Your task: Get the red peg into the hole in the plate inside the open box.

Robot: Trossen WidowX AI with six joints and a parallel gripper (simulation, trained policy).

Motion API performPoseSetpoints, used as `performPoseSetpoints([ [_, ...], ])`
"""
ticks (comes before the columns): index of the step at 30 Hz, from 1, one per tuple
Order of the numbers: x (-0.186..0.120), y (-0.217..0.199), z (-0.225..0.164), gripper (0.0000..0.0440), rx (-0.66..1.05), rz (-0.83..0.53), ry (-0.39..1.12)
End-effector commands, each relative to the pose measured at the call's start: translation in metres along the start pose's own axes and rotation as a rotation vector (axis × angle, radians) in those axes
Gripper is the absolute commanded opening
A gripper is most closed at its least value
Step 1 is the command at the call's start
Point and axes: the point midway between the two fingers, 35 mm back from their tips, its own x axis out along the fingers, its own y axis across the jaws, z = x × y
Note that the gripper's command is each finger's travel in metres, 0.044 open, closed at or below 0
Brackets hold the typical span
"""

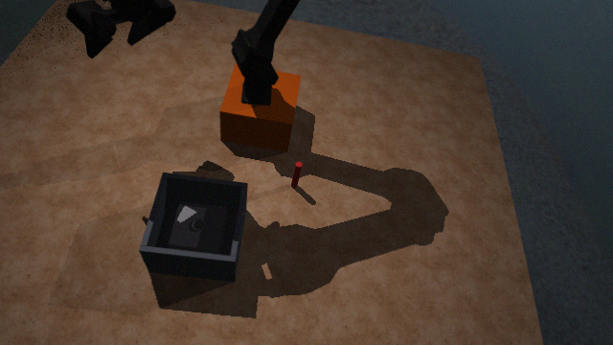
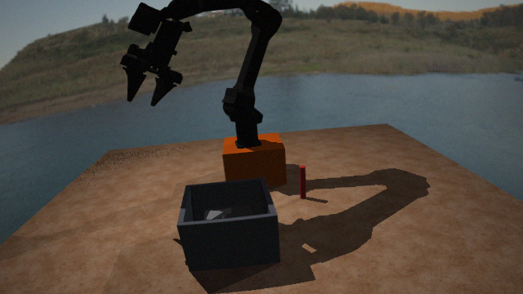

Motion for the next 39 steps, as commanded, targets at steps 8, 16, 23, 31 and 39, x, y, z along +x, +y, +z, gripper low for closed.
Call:
performPoseSetpoints([
  [8, -0.016, 0.039, -0.073, 0.044, -0.22, 0.036, 0.112],
  [16, -0.034, 0.051, -0.134, 0.044, -0.393, 0.056, 0.192],
  [23, -0.048, 0.046, -0.185, 0.044, -0.534, 0.052, 0.253],
  [31, -0.06, 0.024, -0.238, 0.044, -0.678, 0.013, 0.302],
  [39, -0.063, -0.011, -0.277, 0.044, -0.794, -0.064, 0.319],
])
